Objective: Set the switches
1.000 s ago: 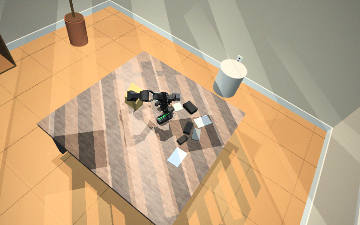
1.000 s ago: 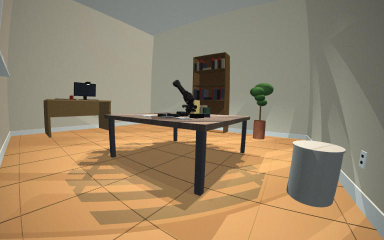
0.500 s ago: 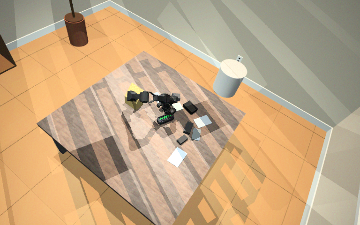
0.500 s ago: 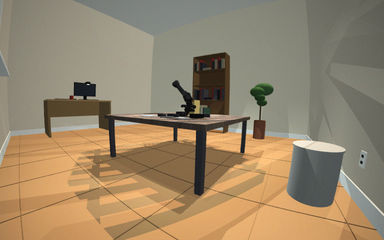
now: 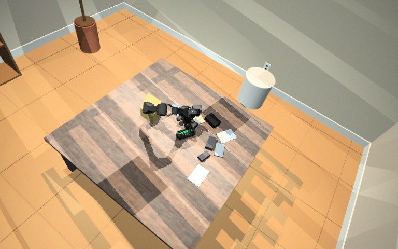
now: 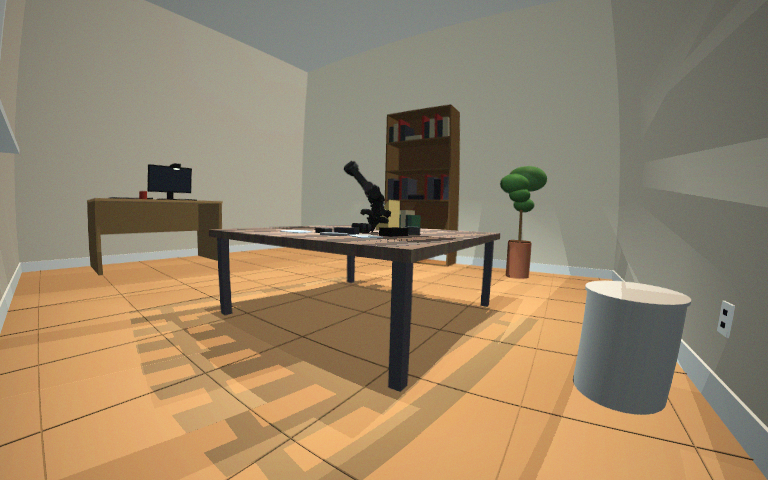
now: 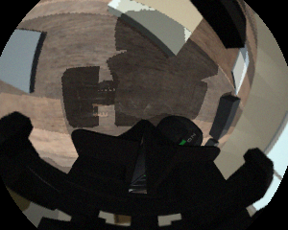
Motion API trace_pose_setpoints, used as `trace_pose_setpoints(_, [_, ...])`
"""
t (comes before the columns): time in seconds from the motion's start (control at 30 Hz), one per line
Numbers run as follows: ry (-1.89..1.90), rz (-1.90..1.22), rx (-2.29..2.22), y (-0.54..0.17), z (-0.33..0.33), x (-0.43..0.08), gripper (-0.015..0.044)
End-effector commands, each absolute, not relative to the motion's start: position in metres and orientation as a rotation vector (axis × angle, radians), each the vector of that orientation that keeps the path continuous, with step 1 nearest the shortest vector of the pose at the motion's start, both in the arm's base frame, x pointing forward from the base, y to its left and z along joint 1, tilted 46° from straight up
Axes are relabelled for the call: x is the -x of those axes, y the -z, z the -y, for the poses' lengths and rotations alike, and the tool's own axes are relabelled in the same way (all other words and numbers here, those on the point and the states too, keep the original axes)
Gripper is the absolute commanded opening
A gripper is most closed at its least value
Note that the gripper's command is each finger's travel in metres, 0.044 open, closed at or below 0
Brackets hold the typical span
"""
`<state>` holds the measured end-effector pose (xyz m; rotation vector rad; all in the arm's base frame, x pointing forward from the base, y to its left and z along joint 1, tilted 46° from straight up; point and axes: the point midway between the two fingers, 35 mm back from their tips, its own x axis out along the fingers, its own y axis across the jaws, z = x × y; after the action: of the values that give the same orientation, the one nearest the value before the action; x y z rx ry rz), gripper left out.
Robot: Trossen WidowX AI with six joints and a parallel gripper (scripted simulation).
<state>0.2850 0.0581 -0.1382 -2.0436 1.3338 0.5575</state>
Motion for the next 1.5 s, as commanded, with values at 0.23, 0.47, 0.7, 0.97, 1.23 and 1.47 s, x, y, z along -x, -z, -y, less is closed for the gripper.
trace_pose_setpoints(0.23, [-0.532,-1.329,2.033,0.136,-0.058,-0.293,0.0])
trace_pose_setpoints(0.47, [-0.532,-1.329,2.033,0.136,-0.058,-0.293,0.0])
trace_pose_setpoints(0.7, [-0.56,-1.328,2.03,0.127,-0.076,-0.258,0.0])
trace_pose_setpoints(0.97, [-0.54,-1.329,2.029,0.107,-0.091,-0.217,0.0])
trace_pose_setpoints(1.23, [-0.528,-1.429,1.929,0.099,-0.091,-0.238,0.0])
trace_pose_setpoints(1.47, [-0.499,-1.607,1.713,0.074,-0.076,-0.283,0.0])
